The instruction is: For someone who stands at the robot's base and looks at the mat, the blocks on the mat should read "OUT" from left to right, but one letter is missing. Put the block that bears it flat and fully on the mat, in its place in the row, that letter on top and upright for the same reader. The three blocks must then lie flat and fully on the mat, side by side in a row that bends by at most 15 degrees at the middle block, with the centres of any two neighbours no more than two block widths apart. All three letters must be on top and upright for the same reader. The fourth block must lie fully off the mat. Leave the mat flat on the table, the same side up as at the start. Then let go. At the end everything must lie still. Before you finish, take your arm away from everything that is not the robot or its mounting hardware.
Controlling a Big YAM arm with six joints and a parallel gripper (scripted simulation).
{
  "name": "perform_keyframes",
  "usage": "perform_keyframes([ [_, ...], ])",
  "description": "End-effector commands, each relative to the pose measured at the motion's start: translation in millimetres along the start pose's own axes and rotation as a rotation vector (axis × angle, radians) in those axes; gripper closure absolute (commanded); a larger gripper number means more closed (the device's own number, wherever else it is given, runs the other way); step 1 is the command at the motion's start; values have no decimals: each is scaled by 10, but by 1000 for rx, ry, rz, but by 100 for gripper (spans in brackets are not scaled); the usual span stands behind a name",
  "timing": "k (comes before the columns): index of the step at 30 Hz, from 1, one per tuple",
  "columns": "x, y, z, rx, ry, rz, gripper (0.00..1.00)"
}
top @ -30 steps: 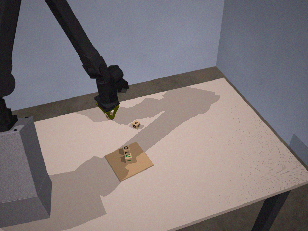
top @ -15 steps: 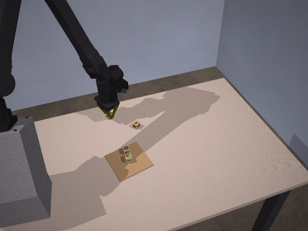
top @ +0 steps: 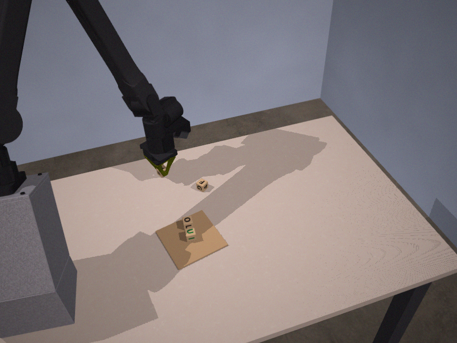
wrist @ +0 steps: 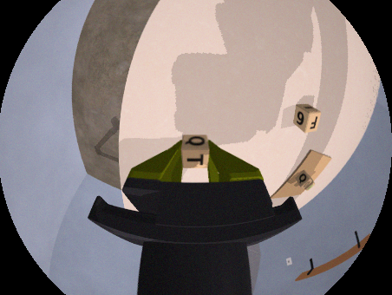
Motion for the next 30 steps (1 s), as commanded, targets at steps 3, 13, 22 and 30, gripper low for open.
perform_keyframes([
  [3, -25, 100, 42, -8, -9, -14, 79],
  [13, -25, 100, 42, -8, -9, -14, 79],
  [22, -19, 143, -111, -11, -13, -26, 79],
  [30, -57, 17, -609, -8, -21, -6, 79],
])
Point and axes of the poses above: the point where the finger pads meet when closed, its own z axis out along the fingers, its own y axis across the jaws, x = y × z, the point moved 8 cm from there along -z, back along the fingers, and after that the axes turned 13 degrees about z, right-handed, at the moved point
